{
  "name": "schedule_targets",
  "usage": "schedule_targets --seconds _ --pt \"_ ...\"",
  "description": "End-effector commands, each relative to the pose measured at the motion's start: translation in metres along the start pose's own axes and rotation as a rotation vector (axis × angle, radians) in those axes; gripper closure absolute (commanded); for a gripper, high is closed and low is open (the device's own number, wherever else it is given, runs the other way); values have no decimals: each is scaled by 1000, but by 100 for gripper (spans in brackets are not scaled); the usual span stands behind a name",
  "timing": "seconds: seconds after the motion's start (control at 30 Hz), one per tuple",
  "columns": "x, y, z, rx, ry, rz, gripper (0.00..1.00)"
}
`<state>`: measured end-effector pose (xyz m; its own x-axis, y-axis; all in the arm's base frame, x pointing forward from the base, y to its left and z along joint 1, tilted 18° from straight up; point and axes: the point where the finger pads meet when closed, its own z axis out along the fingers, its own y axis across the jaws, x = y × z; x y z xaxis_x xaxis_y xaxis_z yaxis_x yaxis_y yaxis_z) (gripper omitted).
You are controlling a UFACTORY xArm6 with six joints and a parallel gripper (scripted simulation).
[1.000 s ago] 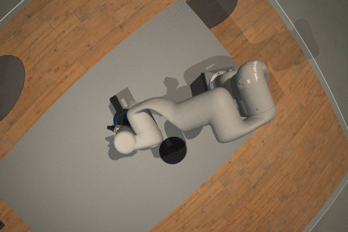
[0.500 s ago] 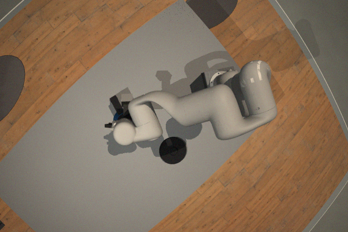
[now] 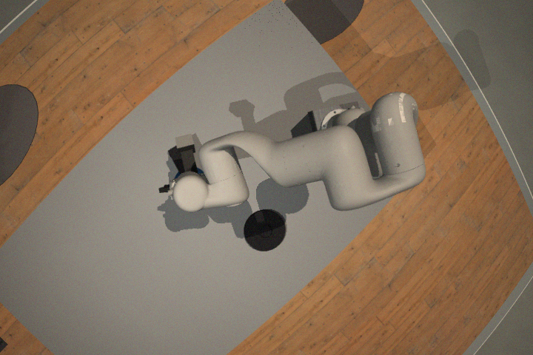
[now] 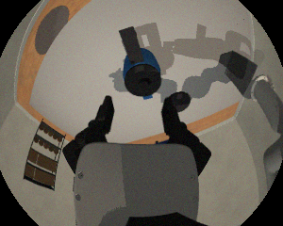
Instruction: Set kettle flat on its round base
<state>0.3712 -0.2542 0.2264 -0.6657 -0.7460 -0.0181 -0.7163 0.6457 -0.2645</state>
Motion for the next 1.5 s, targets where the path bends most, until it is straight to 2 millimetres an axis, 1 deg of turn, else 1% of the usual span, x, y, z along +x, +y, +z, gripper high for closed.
schedule_targets --seconds 0.0,0.67,1.47 --pt "8 -2 -2 15 -5 -77 19" --pt "25 -3 -2 36 3 -231 19" --pt "32 -3 -2 45 9 -298 19"
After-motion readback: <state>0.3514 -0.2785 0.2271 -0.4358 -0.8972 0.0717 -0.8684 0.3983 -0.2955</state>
